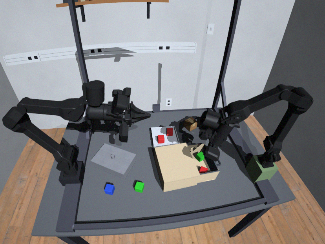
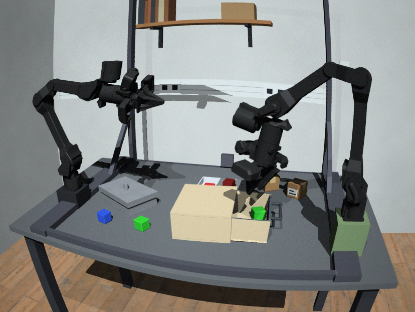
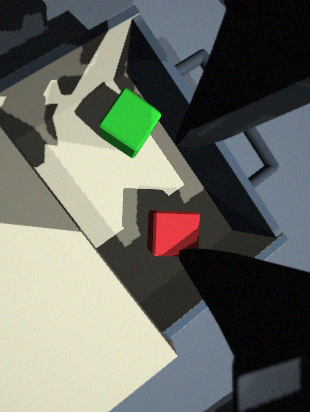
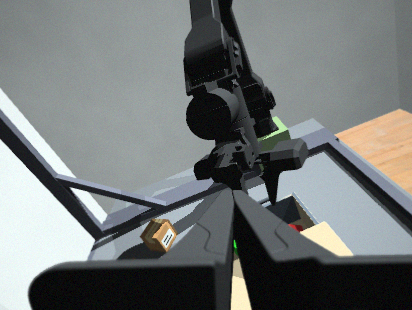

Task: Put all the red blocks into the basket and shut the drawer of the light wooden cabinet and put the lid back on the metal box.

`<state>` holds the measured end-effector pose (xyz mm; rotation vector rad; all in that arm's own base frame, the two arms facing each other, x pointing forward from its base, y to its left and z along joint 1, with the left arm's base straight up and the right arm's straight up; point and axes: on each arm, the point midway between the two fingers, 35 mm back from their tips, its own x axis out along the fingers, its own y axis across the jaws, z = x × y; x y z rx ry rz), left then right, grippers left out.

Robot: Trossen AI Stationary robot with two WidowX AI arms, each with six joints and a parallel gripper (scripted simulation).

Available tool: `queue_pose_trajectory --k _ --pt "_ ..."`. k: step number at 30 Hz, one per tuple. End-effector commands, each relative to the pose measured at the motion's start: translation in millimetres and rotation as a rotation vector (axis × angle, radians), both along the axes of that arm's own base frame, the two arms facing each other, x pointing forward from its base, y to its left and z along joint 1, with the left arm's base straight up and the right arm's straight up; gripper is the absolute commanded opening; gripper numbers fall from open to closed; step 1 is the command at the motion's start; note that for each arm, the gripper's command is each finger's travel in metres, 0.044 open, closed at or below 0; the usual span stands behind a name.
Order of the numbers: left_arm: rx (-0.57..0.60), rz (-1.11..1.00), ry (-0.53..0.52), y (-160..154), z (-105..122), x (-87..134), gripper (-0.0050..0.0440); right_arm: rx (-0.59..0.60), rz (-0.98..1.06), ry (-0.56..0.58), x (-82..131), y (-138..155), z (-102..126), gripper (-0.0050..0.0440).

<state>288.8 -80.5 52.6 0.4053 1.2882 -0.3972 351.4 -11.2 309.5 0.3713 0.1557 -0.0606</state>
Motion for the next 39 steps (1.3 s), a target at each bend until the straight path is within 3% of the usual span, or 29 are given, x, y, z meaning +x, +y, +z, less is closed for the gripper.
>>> queue_pose_trajectory --k 1,6,9,14,17,39 --pt "0.037 -0.151 -0.024 0.7 6.2 8.7 0.0225 -0.168 0.048 -0.134 -20.3 8.3 16.0 -0.0050" --pt "0.090 -0.347 -0.013 3.2 1.3 9.2 0.0225 -0.368 0.057 -0.242 -40.0 12.5 22.5 -0.0050" --pt "0.118 -0.467 -0.005 4.4 -1.8 9.4 0.0225 -0.409 0.052 -0.268 -43.6 12.2 26.0 -0.0050" --pt "0.143 -0.587 0.000 4.6 -4.5 9.3 0.0225 -0.372 0.047 -0.253 -37.7 10.5 30.8 -0.0050" --pt "0.169 -0.709 0.010 5.5 -8.0 9.0 0.0225 -0.360 0.048 -0.215 -36.8 10.6 15.8 -0.0050" --pt "0.293 -1.506 0.057 14.2 -28.1 8.4 0.0225 -0.362 0.046 -0.233 -38.7 10.8 22.4 -0.0050"
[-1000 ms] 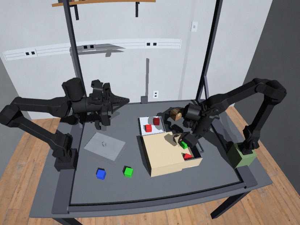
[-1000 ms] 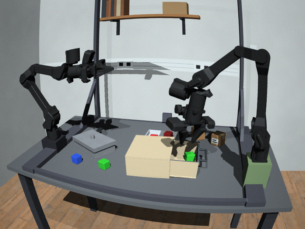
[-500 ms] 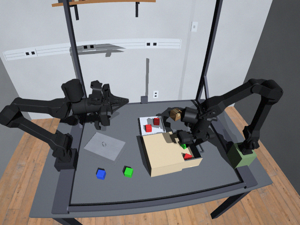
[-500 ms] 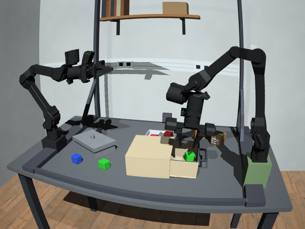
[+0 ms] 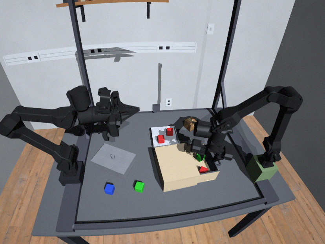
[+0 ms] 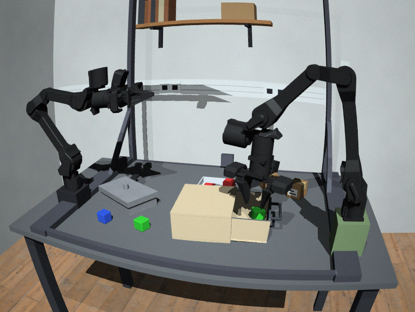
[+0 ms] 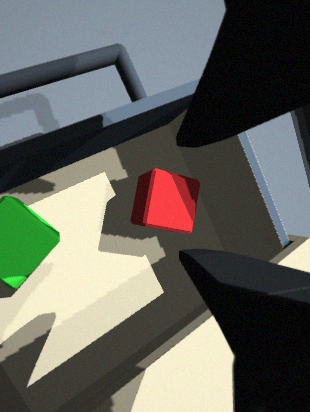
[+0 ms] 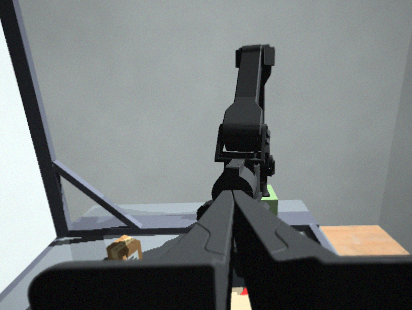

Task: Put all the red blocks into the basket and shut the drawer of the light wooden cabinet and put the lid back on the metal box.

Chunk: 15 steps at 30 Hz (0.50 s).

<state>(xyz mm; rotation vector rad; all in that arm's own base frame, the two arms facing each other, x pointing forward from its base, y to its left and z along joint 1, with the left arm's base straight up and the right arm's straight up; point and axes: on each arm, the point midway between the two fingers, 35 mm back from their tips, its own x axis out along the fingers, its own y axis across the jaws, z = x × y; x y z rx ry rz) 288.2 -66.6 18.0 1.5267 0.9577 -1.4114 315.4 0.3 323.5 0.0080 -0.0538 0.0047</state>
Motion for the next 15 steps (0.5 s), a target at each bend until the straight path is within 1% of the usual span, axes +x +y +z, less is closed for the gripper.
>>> queue_pose_trajectory --k 1,4,8,9,15 --pt "0.007 -0.149 -0.016 0.6 5.7 9.2 0.0225 0.004 -0.004 -0.024 -2.7 -0.7 8.3 -0.0050" --pt "0.018 -0.228 -0.008 1.5 3.9 8.9 0.0225 0.004 -0.004 -0.024 -2.7 -0.7 8.3 -0.0050" --pt "0.016 -0.239 -0.007 1.3 3.8 8.7 0.0225 0.004 -0.004 -0.024 -2.7 -0.7 8.3 -0.0050" --pt "0.012 -0.232 -0.032 -1.8 10.2 10.1 0.0225 0.004 -0.004 -0.024 -2.7 -0.7 8.3 -0.0050" --pt "0.009 -0.204 -0.036 -2.3 10.1 10.9 0.0225 0.004 -0.004 -0.024 -2.7 -0.7 8.3 -0.0050"
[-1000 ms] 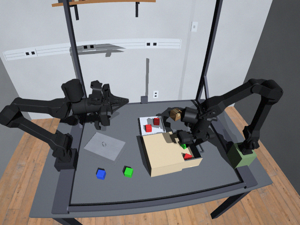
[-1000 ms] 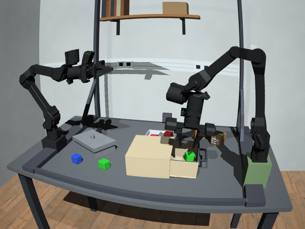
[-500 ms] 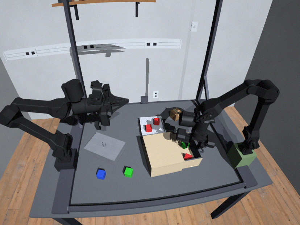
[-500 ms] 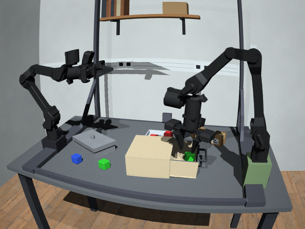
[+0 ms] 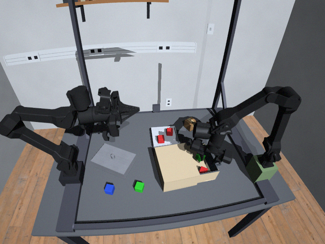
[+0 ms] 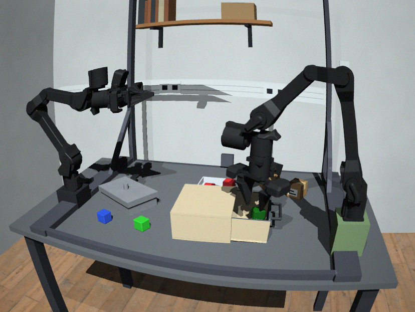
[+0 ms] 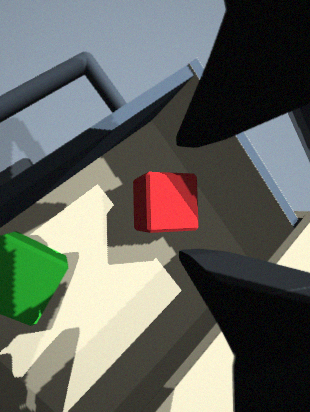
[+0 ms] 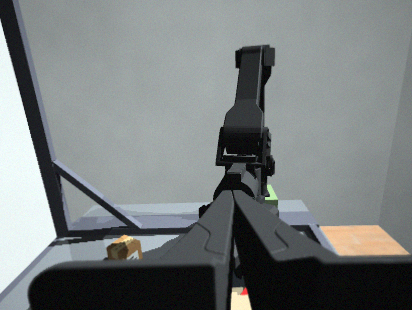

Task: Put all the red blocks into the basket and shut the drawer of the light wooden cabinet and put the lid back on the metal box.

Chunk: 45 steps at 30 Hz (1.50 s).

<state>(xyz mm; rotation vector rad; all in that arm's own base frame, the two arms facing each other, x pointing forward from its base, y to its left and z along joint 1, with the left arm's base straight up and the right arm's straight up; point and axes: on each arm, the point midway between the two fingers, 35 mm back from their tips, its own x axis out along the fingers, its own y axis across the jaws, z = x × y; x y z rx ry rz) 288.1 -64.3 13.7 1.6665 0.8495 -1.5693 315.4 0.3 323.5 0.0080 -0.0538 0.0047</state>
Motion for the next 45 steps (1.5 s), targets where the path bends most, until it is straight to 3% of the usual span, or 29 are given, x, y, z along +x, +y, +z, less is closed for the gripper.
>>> queue_pose_trajectory --k 1,5,6,10,11,15,25,29,45 --pt "-0.017 0.002 -0.057 -4.5 14.4 11.1 0.0225 0.004 -0.004 -0.024 -2.7 -0.7 8.3 -0.0050" --pt "-0.006 -0.012 -0.027 -2.2 5.5 3.1 0.0225 0.004 -0.004 -0.024 -2.7 -0.7 8.3 -0.0050" --pt "-0.016 -0.006 -0.063 -4.1 15.2 12.2 0.0225 0.004 -0.004 -0.024 -2.7 -0.7 8.3 -0.0050" --pt "-0.014 -0.005 -0.053 -3.9 13.5 10.1 0.0225 0.004 -0.004 -0.024 -2.7 -0.7 8.3 -0.0050" --pt "-0.006 -0.004 -0.016 -1.4 -2.6 2.4 0.0225 0.004 -0.004 -0.024 -2.7 -0.7 8.3 -0.0050" --pt "-0.004 -0.001 -0.010 -0.1 -10.9 1.9 0.0225 0.004 -0.004 -0.024 -2.7 -0.7 8.3 -0.0050" --pt "-0.008 0.001 -0.027 -0.8 -15.5 7.3 0.0225 0.004 -0.004 -0.024 -2.7 -0.7 8.3 -0.0050" --pt "-0.004 -0.002 -0.012 0.4 -30.0 3.5 0.0225 0.004 -0.004 -0.024 -2.7 -0.7 8.3 -0.0050" --pt "-0.003 -0.001 -0.011 1.0 -49.1 5.0 0.0225 0.004 -0.004 -0.024 -2.7 -0.7 8.3 -0.0050"
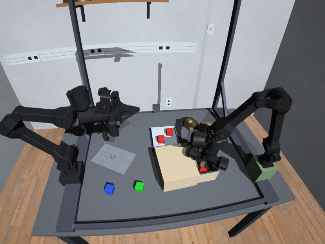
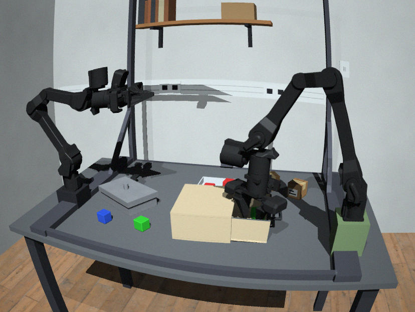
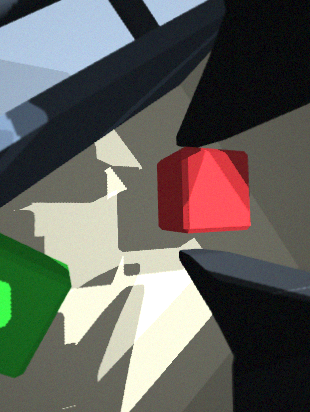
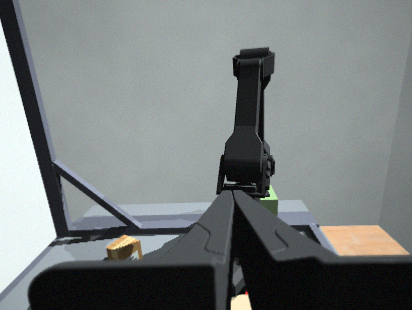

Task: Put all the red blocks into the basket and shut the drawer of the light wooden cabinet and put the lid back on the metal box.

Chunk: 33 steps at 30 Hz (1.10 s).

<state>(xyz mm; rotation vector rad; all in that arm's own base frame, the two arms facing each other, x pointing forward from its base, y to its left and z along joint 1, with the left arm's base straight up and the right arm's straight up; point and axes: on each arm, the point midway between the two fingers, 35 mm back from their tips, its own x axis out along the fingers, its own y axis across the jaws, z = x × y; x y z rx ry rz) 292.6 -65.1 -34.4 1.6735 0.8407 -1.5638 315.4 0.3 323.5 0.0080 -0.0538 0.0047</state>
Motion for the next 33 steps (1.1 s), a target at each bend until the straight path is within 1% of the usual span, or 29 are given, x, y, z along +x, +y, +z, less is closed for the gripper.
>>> queue_pose_trajectory --k 1,2,3,4,19,20,26,29,31,33 --pt "-0.004 0.002 -0.012 1.6 2.3 0.9 0.0225 0.004 -0.004 -0.024 -2.7 -0.7 8.3 -0.0050" --pt "-0.003 0.002 -0.009 1.4 2.1 1.0 0.0225 0.004 -0.004 -0.024 -2.7 -0.7 8.3 -0.0050" --pt "-0.006 0.002 -0.025 -0.1 5.5 7.0 0.0225 0.004 -0.004 -0.024 -2.7 -0.7 8.3 -0.0050" --pt "-0.008 0.002 -0.032 -0.6 7.2 9.0 0.0000 0.004 -0.004 -0.024 -2.7 -0.7 8.3 -0.0050" --pt "-0.009 0.002 -0.035 -0.7 7.7 9.4 -0.0002 0.004 -0.004 -0.024 -2.7 -0.7 8.3 -0.0050" --pt "-0.010 0.003 -0.041 -0.8 12.5 9.8 -0.0003 0.004 -0.004 -0.024 -2.7 -0.7 8.3 -0.0050" --pt "-0.011 0.006 -0.043 -1.0 21.7 9.7 -0.0005 0.004 -0.004 -0.024 -2.7 -0.7 8.3 -0.0050" --pt "-0.011 0.007 -0.044 -1.0 27.0 9.6 -0.0027 0.004 -0.004 -0.024 -2.7 -0.7 8.3 -0.0050" --pt "-0.011 0.007 -0.044 -1.0 27.0 9.6 -0.0027 0.004 -0.004 -0.024 -2.7 -0.7 8.3 -0.0050" --pt "-0.011 0.006 -0.044 -1.0 30.4 9.5 -0.0043 0.004 -0.004 -0.024 -2.7 -0.7 8.3 -0.0050"
